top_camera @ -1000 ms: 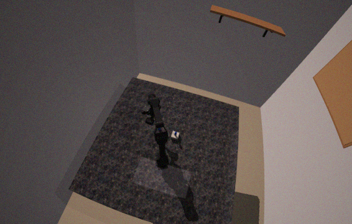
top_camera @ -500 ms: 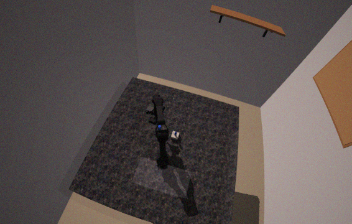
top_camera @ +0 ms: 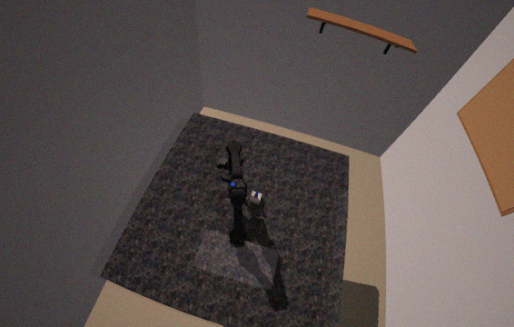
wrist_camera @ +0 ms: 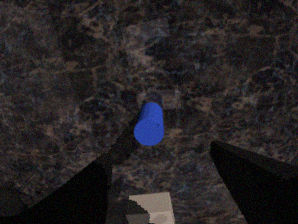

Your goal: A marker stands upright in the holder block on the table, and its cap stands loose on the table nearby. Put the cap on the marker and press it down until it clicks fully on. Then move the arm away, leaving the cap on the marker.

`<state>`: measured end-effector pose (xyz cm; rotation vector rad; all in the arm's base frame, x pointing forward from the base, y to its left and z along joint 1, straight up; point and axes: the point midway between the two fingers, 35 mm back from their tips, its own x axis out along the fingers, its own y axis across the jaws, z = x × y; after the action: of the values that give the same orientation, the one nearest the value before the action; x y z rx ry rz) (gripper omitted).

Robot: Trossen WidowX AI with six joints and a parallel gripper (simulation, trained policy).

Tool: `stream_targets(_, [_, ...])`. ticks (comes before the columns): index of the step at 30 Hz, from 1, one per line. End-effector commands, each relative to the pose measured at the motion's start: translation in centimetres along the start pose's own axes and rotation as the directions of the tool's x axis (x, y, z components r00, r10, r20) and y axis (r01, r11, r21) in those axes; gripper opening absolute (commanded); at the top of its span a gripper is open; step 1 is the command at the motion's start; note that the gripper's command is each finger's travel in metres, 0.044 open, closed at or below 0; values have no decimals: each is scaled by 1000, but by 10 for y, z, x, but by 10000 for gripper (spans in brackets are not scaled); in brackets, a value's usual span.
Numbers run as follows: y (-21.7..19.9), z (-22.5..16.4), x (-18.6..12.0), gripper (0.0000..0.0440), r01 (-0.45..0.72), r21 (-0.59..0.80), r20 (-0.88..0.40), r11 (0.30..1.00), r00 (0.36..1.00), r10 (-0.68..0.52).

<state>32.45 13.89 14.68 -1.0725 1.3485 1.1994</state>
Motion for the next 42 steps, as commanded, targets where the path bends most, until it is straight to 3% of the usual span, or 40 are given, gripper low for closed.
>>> stream_targets(1, [-1, -5, 10, 305, -25, -9, -18, 1000, 1000, 24])
stream_targets(29, [4, -7, 80, 253, -102, -155, -65, 983, 994, 93])
stream_targets(34, [6, -8, 86, 206, -95, -185, -76, 978, 994, 83])
stream_targets(39, [5, -8, 78, 79, -64, -207, -76, 976, 996, 49])
stream_targets(42, [3, -10, 69, 76, -39, -212, -65, 977, 998, 25])
